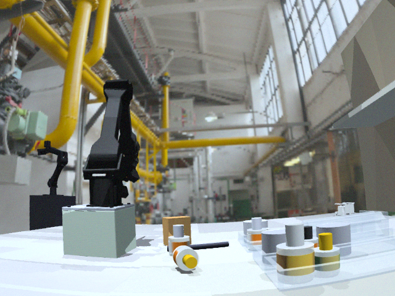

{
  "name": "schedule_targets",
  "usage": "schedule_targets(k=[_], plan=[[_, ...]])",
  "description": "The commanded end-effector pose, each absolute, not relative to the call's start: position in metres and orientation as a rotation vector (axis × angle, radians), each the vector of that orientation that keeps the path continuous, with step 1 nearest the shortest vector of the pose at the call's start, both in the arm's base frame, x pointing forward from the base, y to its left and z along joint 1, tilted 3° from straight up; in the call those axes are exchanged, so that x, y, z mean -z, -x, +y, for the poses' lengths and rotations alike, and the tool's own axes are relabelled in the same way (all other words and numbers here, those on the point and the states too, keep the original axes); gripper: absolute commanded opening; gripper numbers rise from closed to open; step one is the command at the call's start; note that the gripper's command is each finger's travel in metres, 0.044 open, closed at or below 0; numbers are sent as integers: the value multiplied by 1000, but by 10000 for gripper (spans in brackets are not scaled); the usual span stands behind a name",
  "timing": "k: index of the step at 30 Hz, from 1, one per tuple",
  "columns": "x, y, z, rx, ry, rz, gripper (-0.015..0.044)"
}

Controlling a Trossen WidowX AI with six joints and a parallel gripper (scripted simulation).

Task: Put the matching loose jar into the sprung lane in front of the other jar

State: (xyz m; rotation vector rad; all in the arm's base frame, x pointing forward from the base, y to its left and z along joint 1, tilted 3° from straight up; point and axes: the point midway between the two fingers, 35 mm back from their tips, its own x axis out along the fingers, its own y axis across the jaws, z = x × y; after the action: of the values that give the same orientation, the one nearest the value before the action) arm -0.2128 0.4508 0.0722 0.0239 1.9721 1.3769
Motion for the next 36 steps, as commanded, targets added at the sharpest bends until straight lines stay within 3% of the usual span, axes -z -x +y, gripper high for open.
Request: schedule_targets(k=[1, 13, 22, 30, 36], plan=[[-71, 144, 458, -1303, -75, 1848, 440], [-62, -43, 416, -1018, -110, 1556, 440], [-57, -157, 321, -739, -82, 1427, 440], [-51, -213, 200, -459, -17, 1386, 440], [-46, -214, 98, -239, 40, 1423, 440]])
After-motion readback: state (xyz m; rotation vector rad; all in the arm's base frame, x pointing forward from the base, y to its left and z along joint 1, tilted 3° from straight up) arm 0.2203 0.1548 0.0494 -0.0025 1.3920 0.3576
